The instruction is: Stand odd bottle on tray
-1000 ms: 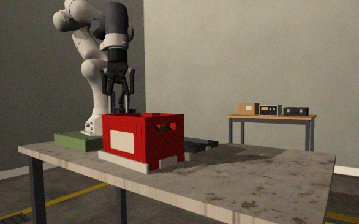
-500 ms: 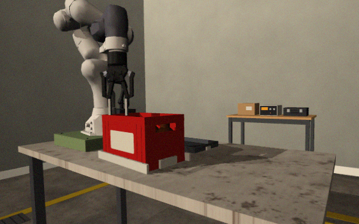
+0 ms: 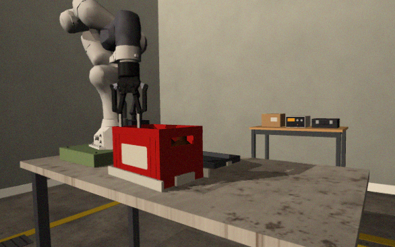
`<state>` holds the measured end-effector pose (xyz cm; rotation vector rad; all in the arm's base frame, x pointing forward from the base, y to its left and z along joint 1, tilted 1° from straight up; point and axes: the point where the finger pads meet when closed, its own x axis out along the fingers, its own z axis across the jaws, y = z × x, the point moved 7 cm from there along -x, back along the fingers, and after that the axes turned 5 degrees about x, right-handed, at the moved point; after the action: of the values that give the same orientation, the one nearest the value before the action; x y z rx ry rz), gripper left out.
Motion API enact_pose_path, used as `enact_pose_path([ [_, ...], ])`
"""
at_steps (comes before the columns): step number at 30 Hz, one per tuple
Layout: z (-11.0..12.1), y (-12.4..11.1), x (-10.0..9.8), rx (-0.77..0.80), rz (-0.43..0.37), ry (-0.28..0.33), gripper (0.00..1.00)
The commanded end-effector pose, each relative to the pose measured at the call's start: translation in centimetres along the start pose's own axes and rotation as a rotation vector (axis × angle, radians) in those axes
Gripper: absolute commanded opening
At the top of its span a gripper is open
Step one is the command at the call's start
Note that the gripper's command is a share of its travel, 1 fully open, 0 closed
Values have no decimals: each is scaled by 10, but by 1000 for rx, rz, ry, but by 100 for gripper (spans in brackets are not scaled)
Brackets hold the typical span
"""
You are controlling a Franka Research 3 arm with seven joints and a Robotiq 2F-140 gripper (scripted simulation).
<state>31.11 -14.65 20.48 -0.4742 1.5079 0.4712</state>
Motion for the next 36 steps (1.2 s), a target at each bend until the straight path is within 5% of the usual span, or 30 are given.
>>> enact_pose_path([
  [1,2,-2,4,-3,-8,-6,44],
  [36,2,-2,13,-3,-8,-6,44],
])
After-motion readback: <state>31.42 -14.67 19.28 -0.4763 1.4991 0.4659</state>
